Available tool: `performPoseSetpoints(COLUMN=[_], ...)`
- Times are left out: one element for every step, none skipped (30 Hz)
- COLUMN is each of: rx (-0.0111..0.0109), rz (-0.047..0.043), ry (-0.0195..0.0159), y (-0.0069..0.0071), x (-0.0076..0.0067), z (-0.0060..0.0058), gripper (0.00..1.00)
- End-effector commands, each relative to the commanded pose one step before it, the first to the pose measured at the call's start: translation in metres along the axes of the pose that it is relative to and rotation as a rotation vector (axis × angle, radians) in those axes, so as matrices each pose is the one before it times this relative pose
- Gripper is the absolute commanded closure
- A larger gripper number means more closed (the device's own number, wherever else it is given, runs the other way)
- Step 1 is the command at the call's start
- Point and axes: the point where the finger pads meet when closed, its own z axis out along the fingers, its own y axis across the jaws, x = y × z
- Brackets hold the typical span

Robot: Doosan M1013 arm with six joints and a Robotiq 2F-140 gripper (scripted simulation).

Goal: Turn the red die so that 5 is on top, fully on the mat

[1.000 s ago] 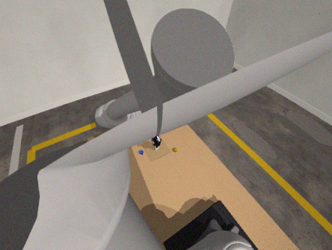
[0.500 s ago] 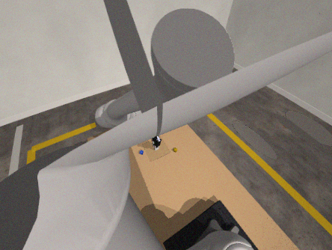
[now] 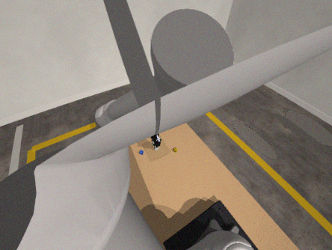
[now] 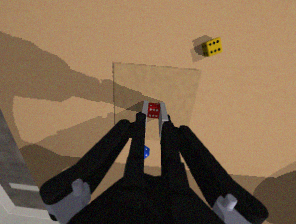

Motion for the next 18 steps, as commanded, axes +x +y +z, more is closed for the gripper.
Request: performPoseSetpoints(rx=[0.00015, 0.0, 0.0, 0.0, 0.0, 0.0, 0.0, 0.0, 0.0, 0.0, 0.0, 0.0, 0.0, 0.0, 0.0, 0.0, 0.0, 0.0], rz=[-0.00002, 0.0, 0.0, 0.0, 0.0, 0.0, 0.0, 0.0, 0.0, 0.0, 0.0, 0.0, 0.0, 0.0, 0.0, 0.0, 0.0, 0.0], ry=[-0.0002, 0.0, 0.0, 0.0, 0.0, 0.0, 0.0, 0.0, 0.0, 0.0, 0.0, 0.0, 0.0, 0.0, 0.0, 0.0, 0.0, 0.0], y=[-0.00002, 0.0, 0.0, 0.0, 0.0, 0.0, 0.0, 0.0, 0.0, 0.0, 0.0, 0.0, 0.0, 0.0, 0.0, 0.0, 0.0, 0.0], x=[-0.00004, 0.0, 0.0, 0.0, 0.0, 0.0, 0.0, 0.0, 0.0, 0.0, 0.0, 0.0, 0.0, 0.0, 0.0, 0.0, 0.0, 0.0], z=[0.00082, 0.00029, 0.00027, 0.00025, 0.00022, 0.00019, 0.00015, 0.00011, 0.00007, 0.00004, 0.00002, 0.0, 0.0, 0.0, 0.0, 0.0, 0.0, 0.0], gripper=[0.91, 0.91, 0.91, 0.91, 0.91, 0.91, 0.91, 0.91, 0.91, 0.91, 0.91, 0.91, 0.91, 0.91, 0.91, 0.91, 0.91, 0.91])
